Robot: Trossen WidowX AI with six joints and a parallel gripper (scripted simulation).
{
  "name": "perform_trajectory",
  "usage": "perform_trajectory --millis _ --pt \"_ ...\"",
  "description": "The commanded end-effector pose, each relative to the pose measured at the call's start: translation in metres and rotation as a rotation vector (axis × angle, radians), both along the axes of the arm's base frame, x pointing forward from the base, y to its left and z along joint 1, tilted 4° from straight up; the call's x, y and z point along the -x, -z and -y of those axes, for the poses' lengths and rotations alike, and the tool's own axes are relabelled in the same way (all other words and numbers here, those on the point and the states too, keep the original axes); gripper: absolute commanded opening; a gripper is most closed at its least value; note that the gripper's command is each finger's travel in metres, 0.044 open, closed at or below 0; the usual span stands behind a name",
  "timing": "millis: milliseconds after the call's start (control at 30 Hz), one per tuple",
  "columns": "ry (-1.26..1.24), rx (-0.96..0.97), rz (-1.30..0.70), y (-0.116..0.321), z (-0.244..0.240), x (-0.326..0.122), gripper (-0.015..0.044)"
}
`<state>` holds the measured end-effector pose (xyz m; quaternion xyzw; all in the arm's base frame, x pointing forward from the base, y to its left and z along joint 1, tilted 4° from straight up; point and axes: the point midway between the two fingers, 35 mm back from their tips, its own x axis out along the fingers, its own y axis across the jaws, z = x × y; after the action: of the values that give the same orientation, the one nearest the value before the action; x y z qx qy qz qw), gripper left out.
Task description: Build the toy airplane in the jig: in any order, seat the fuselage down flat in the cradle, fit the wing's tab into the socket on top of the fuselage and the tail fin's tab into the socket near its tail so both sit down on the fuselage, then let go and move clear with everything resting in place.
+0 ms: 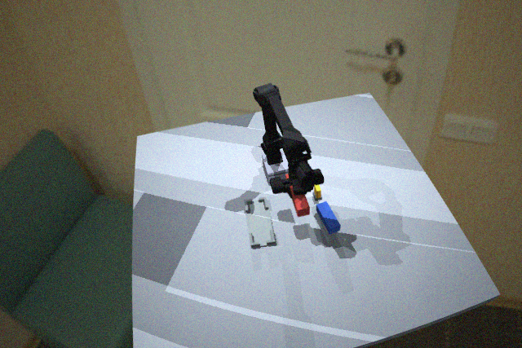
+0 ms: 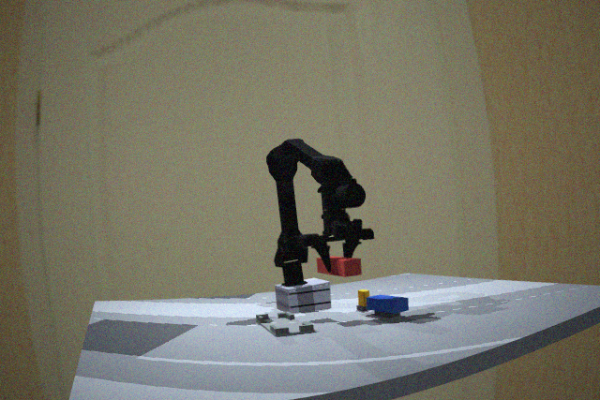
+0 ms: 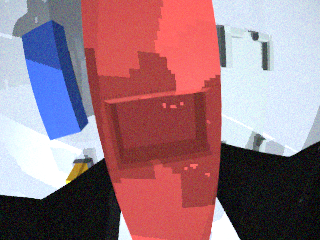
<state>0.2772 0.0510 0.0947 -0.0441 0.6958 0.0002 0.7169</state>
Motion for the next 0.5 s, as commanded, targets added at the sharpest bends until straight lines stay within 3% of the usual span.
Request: perform_trajectory --millis 0,467 --pt "0.019 -0.003 -0.003 0.001 0.006 0.0 0.0" --pt "0.067 -0.008 -0.002 0.016 0.047 -0.006 0.0"
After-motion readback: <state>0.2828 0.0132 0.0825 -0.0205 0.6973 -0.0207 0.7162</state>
